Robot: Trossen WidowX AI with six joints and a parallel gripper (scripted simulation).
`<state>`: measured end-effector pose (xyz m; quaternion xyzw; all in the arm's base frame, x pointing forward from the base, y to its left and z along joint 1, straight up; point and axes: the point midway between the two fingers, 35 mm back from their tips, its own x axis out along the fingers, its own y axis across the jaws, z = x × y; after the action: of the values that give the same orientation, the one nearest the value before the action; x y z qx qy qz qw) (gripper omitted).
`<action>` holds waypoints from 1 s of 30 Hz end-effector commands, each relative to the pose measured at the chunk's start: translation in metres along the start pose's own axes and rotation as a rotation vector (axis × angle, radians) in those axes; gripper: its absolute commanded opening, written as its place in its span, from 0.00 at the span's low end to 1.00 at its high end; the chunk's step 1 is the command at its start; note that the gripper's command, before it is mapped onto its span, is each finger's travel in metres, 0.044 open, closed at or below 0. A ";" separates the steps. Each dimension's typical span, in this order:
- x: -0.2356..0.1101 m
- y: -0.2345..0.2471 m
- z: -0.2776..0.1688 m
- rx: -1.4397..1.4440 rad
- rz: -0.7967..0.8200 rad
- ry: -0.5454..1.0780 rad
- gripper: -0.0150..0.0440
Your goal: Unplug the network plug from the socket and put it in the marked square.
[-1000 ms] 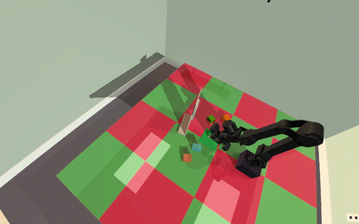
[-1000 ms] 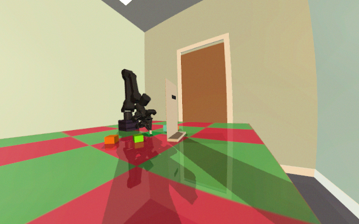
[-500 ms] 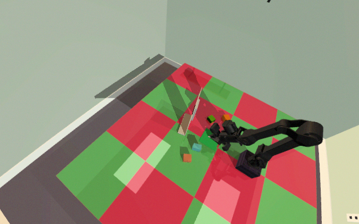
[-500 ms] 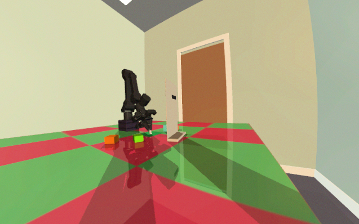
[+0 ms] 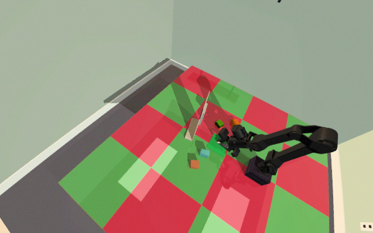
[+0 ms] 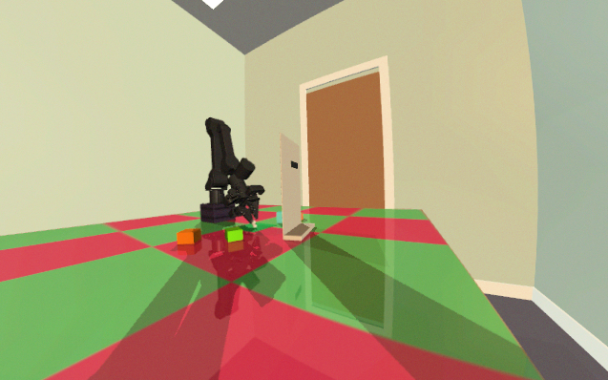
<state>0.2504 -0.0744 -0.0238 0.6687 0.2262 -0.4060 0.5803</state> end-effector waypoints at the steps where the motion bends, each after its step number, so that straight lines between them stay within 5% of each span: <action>1: -0.003 0.000 0.000 0.000 0.000 0.000 0.52; 30: -0.020 0.000 -0.001 0.000 -0.002 0.002 0.52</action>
<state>0.2410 -0.0706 -0.0094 0.6680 0.2284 -0.4058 0.5805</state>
